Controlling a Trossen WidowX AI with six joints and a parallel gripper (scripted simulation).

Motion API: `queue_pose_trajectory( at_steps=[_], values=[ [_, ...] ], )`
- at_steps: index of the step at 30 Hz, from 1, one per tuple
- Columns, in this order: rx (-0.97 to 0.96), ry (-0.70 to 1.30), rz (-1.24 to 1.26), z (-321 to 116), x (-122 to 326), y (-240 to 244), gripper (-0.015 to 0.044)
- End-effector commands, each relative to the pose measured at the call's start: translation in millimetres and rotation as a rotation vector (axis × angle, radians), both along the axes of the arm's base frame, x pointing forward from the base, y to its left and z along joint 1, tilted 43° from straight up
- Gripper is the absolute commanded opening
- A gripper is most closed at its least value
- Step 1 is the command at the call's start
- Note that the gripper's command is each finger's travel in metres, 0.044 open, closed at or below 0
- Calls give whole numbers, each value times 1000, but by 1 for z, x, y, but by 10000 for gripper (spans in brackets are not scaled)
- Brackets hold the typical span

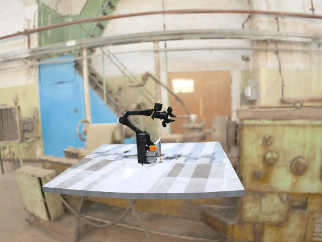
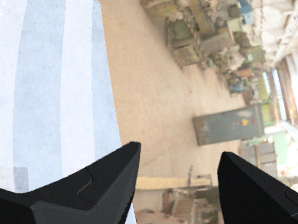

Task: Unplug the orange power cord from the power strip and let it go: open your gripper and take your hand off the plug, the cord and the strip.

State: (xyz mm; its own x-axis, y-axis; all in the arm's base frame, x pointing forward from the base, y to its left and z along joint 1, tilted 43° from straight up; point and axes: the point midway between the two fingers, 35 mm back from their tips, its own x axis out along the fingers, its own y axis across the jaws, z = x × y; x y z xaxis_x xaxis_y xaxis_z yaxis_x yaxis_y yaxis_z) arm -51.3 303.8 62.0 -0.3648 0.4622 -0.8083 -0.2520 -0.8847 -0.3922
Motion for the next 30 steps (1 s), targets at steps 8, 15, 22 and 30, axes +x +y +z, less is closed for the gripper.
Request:
queue_pose_trajectory(
  at_steps=[8, 15, 22, 30],
  values=[
    [-649, -246, -824, -47, 173, -50, 160],
    [-1071, -441, -1225, -46, 256, -131, 160],
    [-1246, -535, -1344, -39, 284, -169, 160],
    [-1246, -535, -1343, -39, 281, -169, 160]
  ],
)
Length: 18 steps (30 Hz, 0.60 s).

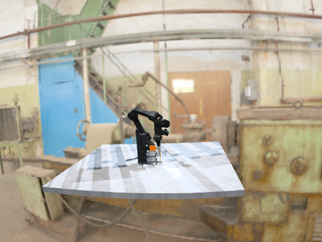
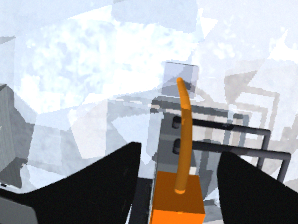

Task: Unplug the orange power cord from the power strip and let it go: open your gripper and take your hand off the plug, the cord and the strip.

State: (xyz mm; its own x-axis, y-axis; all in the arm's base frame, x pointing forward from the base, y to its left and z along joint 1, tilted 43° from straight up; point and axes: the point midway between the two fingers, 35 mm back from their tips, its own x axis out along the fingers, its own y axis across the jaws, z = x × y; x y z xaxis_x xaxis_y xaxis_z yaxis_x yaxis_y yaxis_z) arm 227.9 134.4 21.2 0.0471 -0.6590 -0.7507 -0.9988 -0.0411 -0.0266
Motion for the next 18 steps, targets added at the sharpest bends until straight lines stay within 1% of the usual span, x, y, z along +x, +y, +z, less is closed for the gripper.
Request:
queue_pose_trajectory(
  at_steps=[1, 18],
  values=[
    [-4, -11, -4, 3, 2, -1, 160],
    [-5, -10, -3, 21, 4, -21, 160]
  ],
)
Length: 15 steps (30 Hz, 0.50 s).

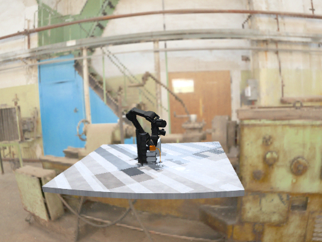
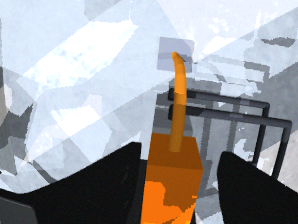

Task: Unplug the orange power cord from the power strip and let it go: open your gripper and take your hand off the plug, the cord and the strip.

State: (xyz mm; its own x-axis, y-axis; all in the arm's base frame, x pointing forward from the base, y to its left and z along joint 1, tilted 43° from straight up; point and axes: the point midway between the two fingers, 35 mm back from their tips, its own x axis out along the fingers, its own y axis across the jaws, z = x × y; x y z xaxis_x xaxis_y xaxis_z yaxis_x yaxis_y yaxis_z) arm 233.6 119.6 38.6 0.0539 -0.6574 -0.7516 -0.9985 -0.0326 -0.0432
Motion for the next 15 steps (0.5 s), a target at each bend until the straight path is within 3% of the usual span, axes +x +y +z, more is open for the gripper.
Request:
queue_pose_trajectory(
  at_steps=[1, 15],
  values=[
    [-8, 6, 5, 4, -1, -7, 160],
    [-9, 6, 5, 9, -1, -16, 160]
  ],
)
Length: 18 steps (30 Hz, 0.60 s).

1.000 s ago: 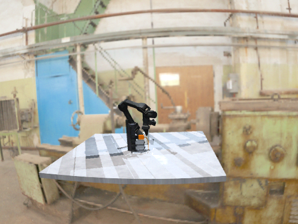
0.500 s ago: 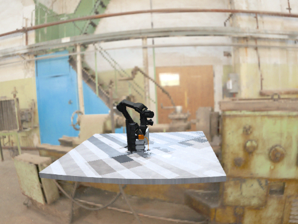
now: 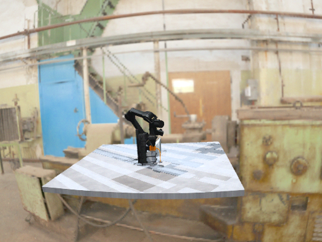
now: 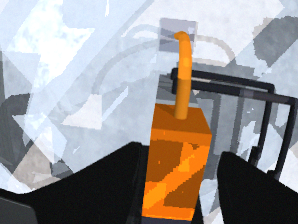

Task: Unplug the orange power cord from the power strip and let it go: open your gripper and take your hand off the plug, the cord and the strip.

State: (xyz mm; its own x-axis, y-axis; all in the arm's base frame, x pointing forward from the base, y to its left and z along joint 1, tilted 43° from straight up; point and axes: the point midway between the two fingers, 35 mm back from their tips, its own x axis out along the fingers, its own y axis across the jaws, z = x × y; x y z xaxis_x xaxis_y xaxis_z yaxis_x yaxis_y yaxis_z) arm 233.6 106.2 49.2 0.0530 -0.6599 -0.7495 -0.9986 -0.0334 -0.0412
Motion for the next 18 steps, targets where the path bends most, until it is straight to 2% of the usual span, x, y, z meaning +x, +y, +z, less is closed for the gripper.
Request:
queue_pose_trajectory(
  at_steps=[1, 10, 14, 18],
  values=[
    [-6, 4, 4, -2, -1, -4, 160],
    [-6, 4, 4, -9, 0, -9, 160],
    [-2, 1, -2, -7, 1, -7, 55],
    [-2, 1, -2, -7, 1, -7, 28]
  ],
)
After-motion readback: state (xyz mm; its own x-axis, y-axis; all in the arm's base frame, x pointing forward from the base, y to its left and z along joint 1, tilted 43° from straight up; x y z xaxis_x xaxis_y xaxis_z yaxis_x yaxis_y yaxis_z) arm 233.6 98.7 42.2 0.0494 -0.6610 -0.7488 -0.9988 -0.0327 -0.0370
